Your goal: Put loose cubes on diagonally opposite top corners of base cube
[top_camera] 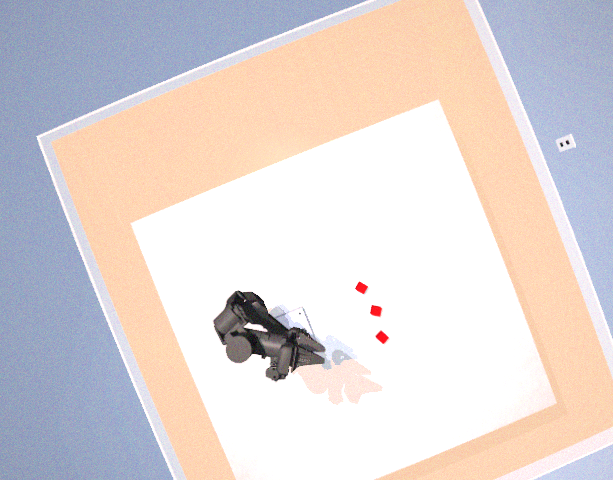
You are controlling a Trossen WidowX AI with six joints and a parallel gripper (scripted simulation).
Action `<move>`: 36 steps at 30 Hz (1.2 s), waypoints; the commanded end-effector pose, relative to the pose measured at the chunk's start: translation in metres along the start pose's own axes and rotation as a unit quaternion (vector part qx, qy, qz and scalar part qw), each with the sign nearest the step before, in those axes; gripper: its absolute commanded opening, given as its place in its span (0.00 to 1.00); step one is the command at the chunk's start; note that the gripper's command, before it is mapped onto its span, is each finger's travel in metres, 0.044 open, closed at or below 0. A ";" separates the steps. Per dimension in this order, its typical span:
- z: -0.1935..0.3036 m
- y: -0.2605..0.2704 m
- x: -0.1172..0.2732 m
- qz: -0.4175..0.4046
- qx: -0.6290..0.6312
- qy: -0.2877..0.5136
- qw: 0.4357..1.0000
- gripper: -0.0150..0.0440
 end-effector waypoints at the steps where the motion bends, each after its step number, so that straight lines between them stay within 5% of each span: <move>1: -0.001 0.000 -0.001 -0.001 0.004 -0.003 1.000 0.89; 5: -0.027 0.008 -0.027 0.024 0.069 -0.014 0.997 0.71; 19: -0.103 -0.013 -0.165 0.206 0.353 0.145 0.901 0.70; 27: -0.101 -0.060 -0.243 0.258 0.518 0.296 0.760 0.70; 36: -0.067 -0.134 -0.307 0.242 0.661 0.483 0.520 0.70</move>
Point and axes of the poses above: the point midway between the two fingers, 35 mm back from their tips, its own x axis back along the fingers, its own y axis across the jaws, z = x × y, the point moved 10 cm from there along x, back along the fingers, and after that the axes turned 3 degrees about -x, right-handed, at the moved point
